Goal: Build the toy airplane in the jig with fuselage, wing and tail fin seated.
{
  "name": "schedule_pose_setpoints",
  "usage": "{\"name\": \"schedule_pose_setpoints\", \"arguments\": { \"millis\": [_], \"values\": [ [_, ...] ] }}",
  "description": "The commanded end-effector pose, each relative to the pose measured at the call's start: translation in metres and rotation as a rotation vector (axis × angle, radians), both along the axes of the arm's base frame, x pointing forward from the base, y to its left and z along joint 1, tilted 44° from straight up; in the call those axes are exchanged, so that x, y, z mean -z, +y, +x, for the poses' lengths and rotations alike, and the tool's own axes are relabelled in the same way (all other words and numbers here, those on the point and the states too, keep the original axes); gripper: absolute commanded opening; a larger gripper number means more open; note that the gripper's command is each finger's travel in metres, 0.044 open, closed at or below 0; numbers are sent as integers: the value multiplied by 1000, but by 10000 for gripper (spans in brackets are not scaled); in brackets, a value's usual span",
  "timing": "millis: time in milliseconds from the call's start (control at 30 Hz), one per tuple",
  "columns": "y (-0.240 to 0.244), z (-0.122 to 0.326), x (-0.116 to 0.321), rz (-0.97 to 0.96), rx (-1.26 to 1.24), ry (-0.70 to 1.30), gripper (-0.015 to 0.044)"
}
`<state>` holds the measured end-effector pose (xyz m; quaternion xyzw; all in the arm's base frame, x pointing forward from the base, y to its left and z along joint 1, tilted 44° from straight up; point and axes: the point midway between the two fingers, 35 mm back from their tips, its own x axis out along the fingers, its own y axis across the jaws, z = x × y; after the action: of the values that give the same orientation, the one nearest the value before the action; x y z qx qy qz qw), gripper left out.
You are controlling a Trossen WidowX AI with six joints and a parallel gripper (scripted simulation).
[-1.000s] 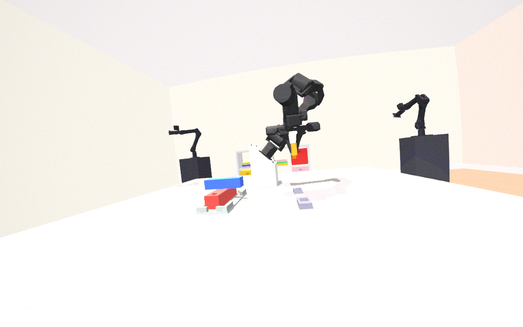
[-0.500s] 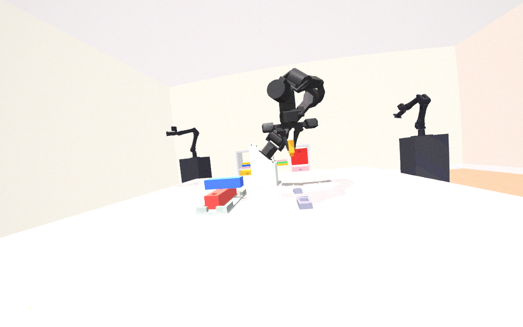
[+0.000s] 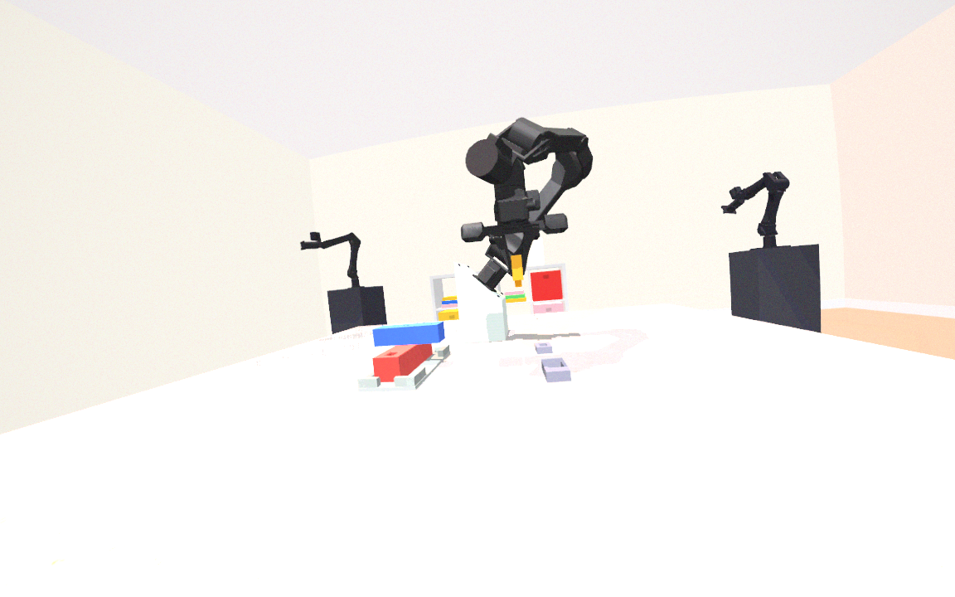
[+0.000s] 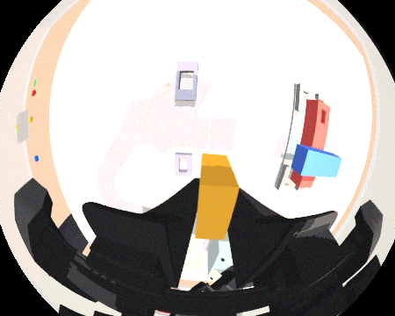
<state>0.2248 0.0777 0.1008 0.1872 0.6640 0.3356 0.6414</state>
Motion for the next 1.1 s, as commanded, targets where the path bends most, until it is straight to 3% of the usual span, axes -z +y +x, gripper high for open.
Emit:
{"name": "schedule_pose_setpoints", "arguments": {
  "millis": [0, 1067],
  "values": [
    [-7, 11, 6, -11, 6, 1, 0],
    [-44, 72, 64, -23, 19, 16, 0]
  ]
}}
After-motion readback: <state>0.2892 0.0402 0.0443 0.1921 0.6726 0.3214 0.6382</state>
